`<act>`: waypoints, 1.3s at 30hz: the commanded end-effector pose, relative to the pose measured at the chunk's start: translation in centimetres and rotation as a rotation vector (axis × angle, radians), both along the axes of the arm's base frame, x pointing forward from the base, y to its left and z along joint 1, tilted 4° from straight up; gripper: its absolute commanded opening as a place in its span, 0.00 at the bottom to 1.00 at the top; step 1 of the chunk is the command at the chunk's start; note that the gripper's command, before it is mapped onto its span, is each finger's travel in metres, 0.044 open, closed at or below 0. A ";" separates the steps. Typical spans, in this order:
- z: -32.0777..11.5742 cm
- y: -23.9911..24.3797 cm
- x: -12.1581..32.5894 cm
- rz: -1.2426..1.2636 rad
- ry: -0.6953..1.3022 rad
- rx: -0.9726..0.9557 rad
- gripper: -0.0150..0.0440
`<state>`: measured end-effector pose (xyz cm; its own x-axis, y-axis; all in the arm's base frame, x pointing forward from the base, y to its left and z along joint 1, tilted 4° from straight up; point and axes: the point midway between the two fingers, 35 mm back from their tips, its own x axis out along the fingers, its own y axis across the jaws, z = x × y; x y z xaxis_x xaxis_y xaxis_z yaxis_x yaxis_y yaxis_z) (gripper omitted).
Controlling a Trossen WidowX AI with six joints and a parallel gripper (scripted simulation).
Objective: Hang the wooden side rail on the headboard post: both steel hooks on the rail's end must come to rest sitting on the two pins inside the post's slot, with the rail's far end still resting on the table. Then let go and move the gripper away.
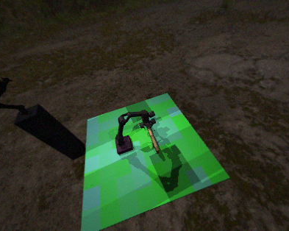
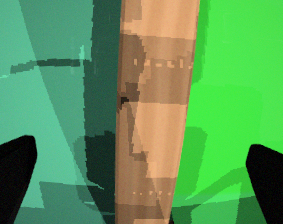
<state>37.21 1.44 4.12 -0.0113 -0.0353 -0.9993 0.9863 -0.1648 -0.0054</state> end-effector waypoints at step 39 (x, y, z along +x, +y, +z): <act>-5.7 -0.3 -0.4 -0.003 0.007 -0.004 0.78</act>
